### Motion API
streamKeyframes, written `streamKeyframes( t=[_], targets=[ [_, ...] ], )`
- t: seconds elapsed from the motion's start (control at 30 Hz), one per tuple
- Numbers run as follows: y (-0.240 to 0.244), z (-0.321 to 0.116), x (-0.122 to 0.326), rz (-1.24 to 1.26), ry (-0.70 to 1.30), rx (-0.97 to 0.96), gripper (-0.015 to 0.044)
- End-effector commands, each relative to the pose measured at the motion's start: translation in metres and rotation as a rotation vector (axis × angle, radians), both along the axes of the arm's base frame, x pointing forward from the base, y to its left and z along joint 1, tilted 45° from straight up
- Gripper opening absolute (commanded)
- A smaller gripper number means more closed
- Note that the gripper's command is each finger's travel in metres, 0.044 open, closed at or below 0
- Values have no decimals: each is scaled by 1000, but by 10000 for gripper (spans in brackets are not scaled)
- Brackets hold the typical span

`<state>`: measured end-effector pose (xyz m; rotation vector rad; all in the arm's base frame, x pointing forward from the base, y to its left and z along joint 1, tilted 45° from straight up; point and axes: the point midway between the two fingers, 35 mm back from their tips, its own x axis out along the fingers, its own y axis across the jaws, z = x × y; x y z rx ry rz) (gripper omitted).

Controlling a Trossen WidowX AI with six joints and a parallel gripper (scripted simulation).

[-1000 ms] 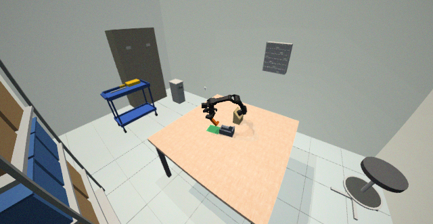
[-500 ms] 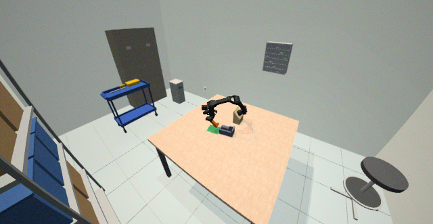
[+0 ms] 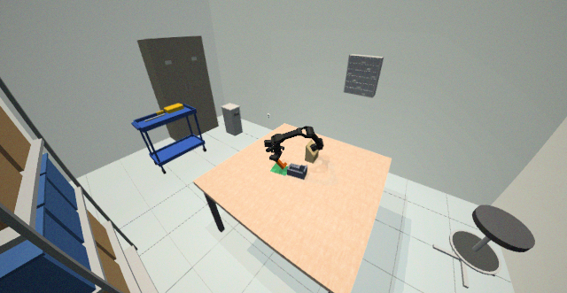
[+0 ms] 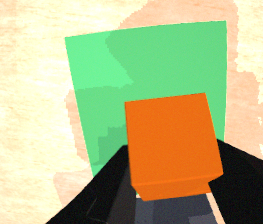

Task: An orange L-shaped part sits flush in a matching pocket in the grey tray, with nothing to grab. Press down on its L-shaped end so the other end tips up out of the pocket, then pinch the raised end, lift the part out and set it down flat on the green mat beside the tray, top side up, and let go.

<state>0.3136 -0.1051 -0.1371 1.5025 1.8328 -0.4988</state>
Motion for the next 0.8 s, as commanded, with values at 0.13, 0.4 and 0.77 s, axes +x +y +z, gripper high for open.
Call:
streamKeyframes(
  t=[0.13, 0.4, 0.77],
  targets=[
    [12, -10, -3, -2, 8, 7, 0],
    [12, -10, -3, -2, 8, 7, 0],
    [12, -10, -3, -2, 8, 7, 0]
  ],
)
